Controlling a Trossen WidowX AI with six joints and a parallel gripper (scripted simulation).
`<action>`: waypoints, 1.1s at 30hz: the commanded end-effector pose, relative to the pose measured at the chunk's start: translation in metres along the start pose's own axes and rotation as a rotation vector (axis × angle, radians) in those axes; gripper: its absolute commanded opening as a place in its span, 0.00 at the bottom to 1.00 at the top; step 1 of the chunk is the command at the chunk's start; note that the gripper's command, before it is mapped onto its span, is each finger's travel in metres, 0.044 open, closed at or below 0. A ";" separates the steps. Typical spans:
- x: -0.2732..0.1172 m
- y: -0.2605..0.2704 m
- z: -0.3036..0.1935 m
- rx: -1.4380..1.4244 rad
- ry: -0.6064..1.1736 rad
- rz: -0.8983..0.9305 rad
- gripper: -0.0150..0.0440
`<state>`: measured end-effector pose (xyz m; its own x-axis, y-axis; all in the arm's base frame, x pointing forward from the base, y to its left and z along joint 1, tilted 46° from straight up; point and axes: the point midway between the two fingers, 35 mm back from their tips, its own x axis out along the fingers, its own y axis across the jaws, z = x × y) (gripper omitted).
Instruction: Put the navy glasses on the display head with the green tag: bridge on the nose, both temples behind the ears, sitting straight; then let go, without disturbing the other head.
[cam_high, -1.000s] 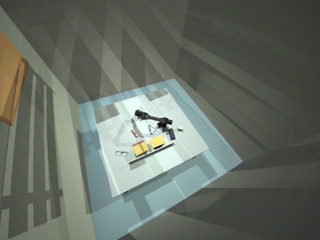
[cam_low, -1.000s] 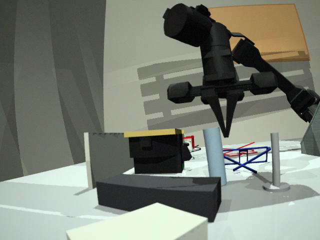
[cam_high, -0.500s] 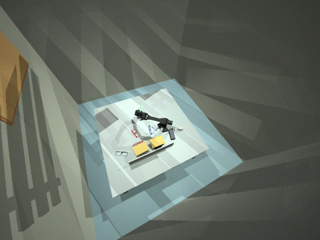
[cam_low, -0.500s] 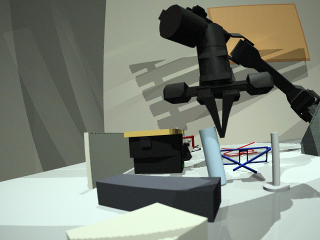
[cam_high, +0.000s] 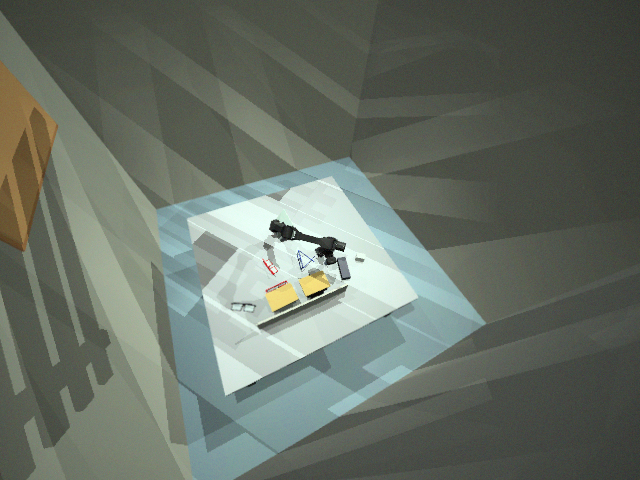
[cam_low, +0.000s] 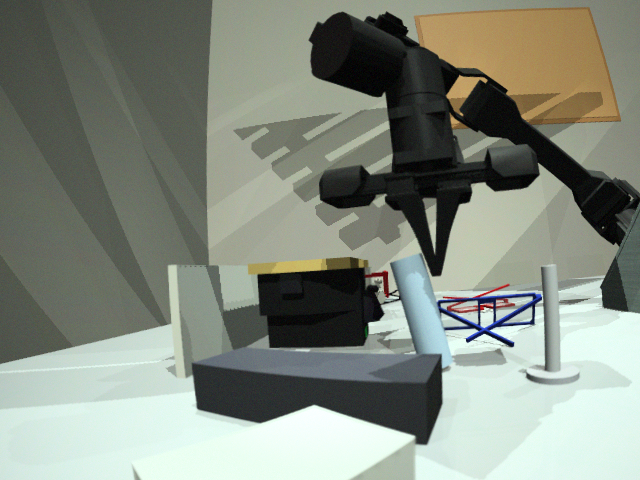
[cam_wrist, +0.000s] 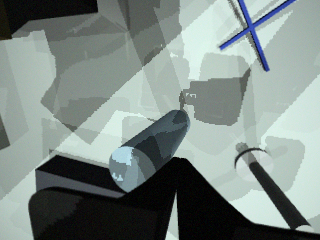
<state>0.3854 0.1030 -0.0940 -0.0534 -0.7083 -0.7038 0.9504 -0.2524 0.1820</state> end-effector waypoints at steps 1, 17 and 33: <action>0.002 0.002 0.000 -0.004 -0.006 0.000 0.25; 0.002 0.009 0.001 -0.004 -0.007 0.000 0.25; 0.002 0.017 0.001 -0.004 -0.007 0.001 0.25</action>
<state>0.3995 0.0985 -0.0908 -0.0529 -0.7089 -0.7033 0.9502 -0.2523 0.1828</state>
